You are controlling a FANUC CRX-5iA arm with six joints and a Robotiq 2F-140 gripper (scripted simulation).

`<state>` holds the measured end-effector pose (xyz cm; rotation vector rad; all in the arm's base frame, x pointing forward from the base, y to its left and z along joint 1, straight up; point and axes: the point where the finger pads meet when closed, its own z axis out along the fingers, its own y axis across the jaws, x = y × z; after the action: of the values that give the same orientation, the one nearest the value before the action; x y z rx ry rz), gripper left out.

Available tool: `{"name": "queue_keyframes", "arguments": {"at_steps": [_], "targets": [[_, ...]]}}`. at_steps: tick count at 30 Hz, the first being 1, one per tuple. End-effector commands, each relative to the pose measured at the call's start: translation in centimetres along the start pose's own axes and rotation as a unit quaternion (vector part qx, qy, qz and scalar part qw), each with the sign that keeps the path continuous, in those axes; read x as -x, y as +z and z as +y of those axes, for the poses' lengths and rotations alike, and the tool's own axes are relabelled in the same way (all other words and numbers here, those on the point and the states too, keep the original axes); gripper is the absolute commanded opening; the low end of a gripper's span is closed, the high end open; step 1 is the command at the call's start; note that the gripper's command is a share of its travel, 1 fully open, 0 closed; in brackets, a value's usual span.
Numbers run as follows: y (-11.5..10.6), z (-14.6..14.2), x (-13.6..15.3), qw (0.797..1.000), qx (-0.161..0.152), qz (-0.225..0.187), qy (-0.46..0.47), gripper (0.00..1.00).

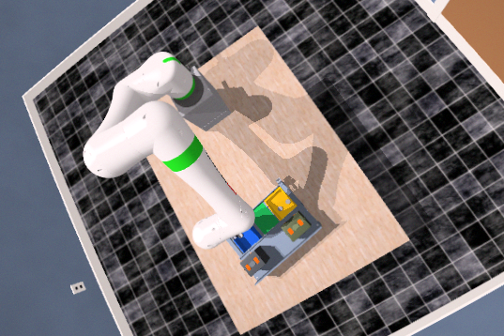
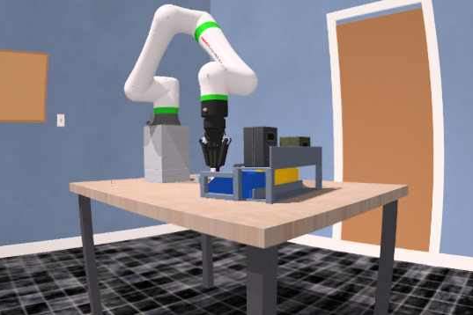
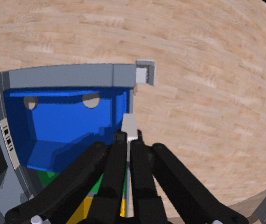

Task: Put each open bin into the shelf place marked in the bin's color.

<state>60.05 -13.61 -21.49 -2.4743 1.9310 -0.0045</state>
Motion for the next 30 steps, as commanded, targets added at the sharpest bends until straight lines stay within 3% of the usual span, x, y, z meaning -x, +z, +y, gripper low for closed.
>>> {"name": "queue_keyframes", "arguments": {"at_steps": [1, 30], "targets": [[0.0, 0.0, 0.0, 1.0, 0.0, 0.0, 0.0, 0.0], [-1.5, 1.5, 0.0, 1.0, 0.0, 0.0, 0.0, 0.0]]}}
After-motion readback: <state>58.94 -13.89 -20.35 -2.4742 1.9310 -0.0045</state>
